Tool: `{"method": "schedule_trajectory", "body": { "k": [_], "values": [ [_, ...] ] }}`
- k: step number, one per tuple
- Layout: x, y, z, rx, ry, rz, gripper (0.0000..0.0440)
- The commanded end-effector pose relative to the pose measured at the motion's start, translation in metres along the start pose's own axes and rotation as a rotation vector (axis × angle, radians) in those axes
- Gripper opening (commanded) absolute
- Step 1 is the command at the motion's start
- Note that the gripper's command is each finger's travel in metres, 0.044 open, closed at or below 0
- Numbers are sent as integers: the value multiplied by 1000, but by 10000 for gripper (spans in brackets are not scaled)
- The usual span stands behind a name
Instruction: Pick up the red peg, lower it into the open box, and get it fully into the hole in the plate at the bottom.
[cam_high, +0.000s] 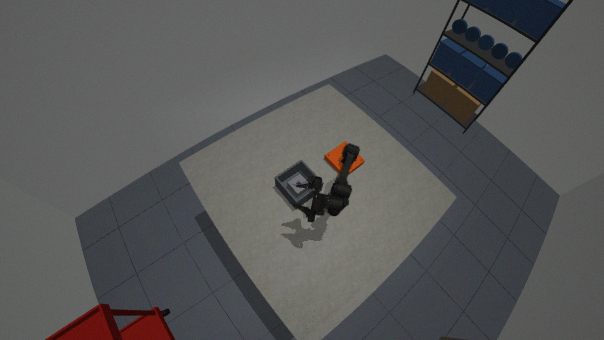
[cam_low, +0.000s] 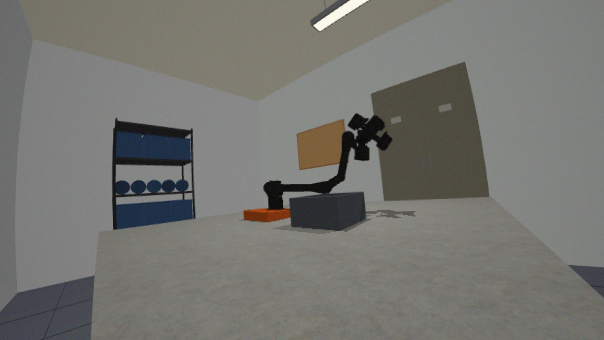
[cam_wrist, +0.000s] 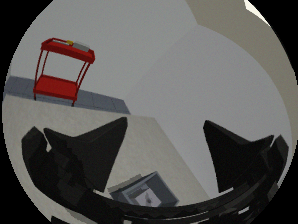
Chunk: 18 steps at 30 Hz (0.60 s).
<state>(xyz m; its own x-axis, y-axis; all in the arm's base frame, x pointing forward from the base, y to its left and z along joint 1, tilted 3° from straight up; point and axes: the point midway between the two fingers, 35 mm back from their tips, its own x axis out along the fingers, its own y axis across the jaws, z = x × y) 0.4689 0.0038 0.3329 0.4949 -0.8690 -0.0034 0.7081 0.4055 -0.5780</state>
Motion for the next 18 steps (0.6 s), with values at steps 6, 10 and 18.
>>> {"method": "schedule_trajectory", "body": {
  "k": [6, 10, 18],
  "values": [
    [-11, 19, 22, -111, -89, 94, 440],
    [-29, 35, 40, -200, -172, 161, 440],
    [-102, 42, 88, -217, -410, 286, 440]
  ]
}}
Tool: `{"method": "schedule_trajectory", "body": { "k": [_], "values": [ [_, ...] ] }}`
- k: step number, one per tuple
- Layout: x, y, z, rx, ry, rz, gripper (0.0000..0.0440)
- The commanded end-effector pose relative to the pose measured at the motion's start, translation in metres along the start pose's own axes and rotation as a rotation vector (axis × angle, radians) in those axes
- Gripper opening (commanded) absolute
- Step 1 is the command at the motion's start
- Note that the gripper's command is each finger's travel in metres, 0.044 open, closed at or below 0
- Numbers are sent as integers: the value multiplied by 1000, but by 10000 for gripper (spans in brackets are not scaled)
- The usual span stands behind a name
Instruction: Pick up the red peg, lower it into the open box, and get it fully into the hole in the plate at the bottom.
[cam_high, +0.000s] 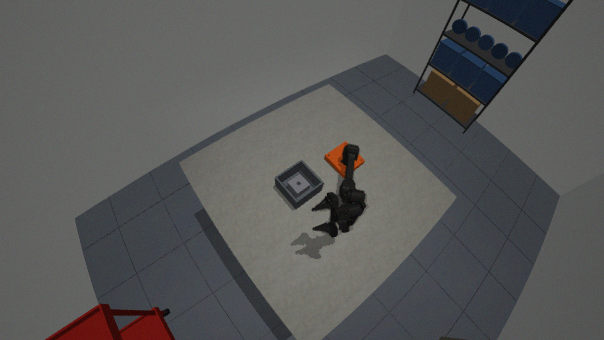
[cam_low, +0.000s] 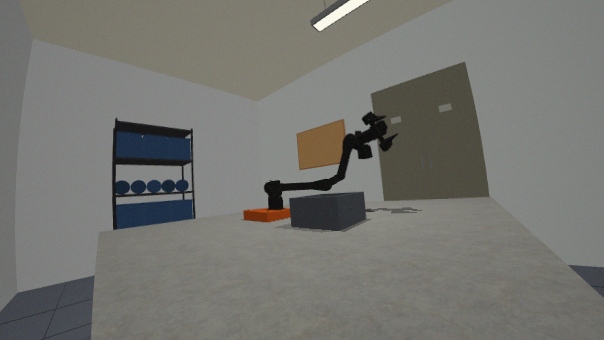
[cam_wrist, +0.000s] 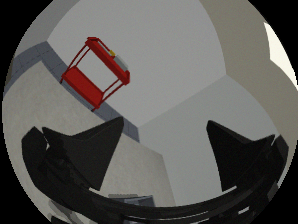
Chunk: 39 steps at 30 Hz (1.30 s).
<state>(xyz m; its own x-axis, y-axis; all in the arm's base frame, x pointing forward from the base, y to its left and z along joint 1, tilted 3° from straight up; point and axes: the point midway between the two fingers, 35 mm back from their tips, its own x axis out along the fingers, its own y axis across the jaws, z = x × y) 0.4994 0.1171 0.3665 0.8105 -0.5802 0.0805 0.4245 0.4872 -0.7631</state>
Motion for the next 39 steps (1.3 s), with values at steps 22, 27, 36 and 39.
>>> {"method": "schedule_trajectory", "body": {
  "k": [22, 27, 36, 39],
  "values": [
    [-175, -162, 118, 521, -606, -14, 440],
    [-203, -213, 114, 668, -694, -47, 440],
    [-241, -307, 80, 946, -813, -128, 440],
    [-249, -338, 62, 1042, -840, -161, 440]
  ]
}}
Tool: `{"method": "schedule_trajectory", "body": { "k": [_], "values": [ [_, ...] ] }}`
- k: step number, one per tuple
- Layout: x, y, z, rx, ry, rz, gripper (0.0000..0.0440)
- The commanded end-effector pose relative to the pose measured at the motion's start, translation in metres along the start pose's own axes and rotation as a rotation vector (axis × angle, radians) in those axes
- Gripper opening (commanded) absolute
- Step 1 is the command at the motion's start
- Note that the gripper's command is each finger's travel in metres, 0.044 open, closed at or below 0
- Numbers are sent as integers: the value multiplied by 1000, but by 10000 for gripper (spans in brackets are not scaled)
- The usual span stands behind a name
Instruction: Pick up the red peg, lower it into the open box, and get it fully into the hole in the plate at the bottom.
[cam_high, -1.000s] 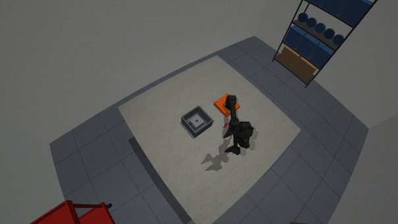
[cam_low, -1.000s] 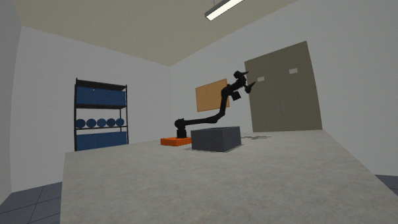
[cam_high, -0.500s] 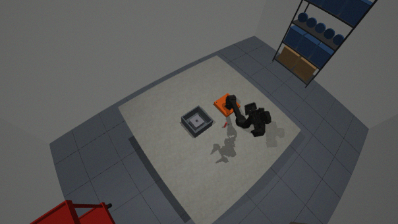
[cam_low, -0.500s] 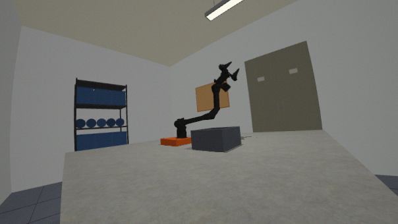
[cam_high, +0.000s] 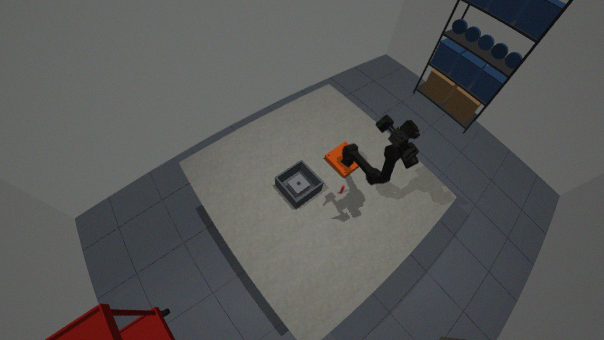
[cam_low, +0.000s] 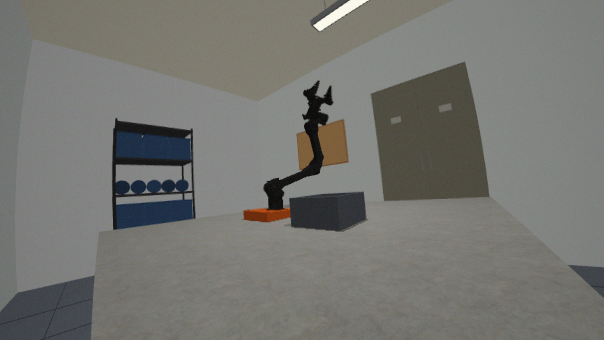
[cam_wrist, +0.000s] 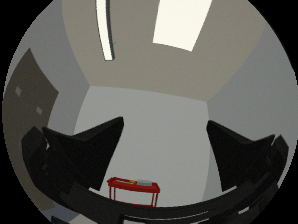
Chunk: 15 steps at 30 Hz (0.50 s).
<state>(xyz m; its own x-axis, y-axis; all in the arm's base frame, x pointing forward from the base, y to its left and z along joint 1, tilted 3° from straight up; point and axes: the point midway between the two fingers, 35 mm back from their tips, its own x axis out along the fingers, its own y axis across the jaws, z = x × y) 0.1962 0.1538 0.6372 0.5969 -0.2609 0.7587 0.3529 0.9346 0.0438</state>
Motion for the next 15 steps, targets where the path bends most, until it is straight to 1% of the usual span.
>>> {"method": "schedule_trajectory", "body": {
  "k": [1, 8, 15],
  "values": [
    [-1, -31, 19, 72, -41, -54, 440],
    [-9, -110, 50, 253, -120, -194, 440],
    [-21, -194, 57, 425, -161, -361, 440]
  ]
}}
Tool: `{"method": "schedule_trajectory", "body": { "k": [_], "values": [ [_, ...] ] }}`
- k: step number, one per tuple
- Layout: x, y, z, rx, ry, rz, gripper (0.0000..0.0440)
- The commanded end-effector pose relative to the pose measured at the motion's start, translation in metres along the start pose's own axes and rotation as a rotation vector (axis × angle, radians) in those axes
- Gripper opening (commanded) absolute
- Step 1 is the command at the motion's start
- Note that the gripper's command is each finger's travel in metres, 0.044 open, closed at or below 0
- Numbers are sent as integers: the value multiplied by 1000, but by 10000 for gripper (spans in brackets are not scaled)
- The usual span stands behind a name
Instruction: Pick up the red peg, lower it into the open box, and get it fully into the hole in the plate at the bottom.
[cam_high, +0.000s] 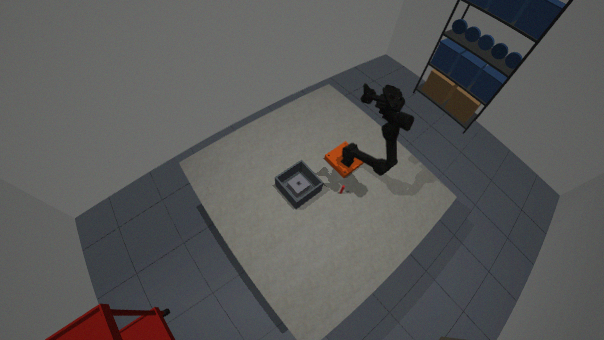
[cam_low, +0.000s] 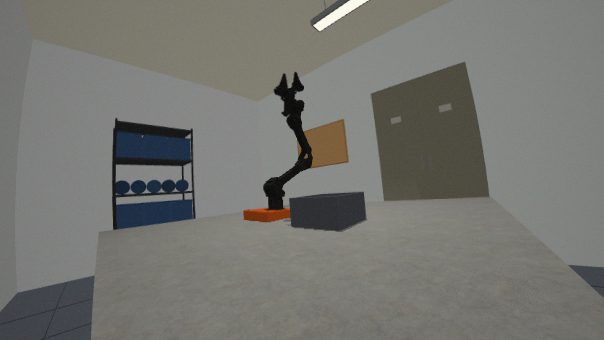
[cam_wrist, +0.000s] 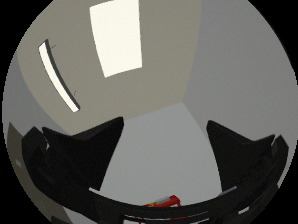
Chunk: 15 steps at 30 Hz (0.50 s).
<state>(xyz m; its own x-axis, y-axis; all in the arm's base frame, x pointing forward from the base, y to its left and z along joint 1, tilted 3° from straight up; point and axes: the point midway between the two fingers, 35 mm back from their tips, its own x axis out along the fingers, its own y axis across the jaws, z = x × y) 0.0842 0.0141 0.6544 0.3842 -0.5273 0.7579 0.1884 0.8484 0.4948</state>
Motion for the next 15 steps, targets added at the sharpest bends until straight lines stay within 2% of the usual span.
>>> {"method": "schedule_trajectory", "body": {
  "k": [1, 7, 15],
  "values": [
    [7, -35, 11, 60, -16, -80, 440],
    [16, -106, 20, 179, -17, -252, 440],
    [16, -201, 3, 274, 29, -512, 440]
  ]
}}
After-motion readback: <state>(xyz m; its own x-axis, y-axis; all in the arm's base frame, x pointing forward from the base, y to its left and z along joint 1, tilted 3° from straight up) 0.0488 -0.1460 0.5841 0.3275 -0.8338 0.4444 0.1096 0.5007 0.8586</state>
